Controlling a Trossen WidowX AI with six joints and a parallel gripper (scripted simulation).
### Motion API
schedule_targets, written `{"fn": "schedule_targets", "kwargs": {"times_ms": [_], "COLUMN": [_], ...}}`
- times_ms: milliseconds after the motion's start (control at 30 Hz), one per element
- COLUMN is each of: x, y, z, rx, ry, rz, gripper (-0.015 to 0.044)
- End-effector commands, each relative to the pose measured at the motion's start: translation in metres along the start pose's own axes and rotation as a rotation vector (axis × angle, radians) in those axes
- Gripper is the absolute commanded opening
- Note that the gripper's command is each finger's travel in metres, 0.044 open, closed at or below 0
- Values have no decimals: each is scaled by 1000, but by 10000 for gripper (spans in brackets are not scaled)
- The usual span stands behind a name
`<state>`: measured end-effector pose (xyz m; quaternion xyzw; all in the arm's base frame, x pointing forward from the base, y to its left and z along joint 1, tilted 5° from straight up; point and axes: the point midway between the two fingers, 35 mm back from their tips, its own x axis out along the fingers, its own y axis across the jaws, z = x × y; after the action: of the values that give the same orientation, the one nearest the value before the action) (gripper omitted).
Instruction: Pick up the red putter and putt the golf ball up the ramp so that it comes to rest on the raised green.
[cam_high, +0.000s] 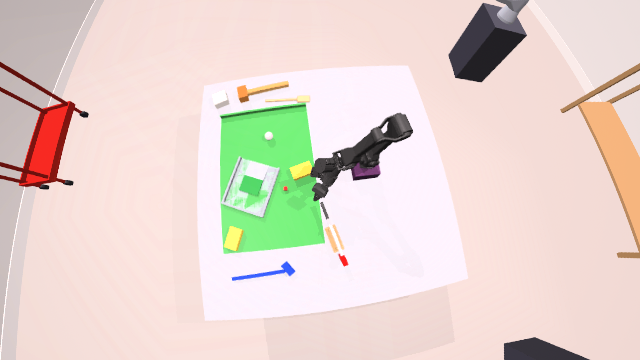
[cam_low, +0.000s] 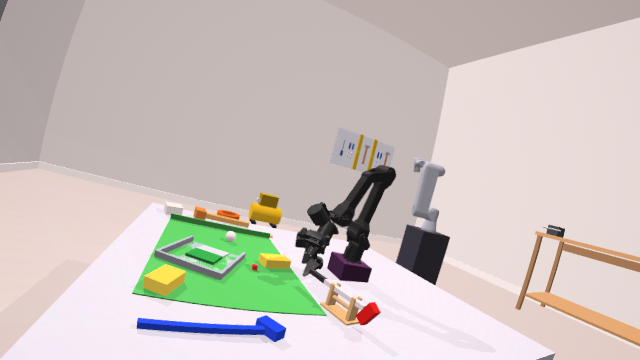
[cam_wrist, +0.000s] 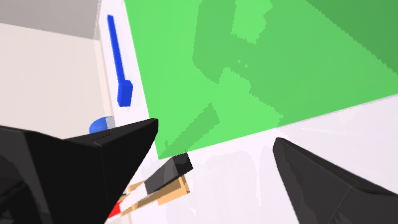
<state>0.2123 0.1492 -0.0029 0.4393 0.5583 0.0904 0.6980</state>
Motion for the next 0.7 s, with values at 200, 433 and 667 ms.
{"fn": "schedule_targets", "kwargs": {"times_ms": [200, 433, 667], "x": [12, 16, 9], "y": [19, 44, 70], "z": [-3, -16, -35], "rx": [-527, -1207, -1872], "ry": [114, 338, 636], "rz": [-102, -152, -75], "gripper": [440, 440, 440]}}
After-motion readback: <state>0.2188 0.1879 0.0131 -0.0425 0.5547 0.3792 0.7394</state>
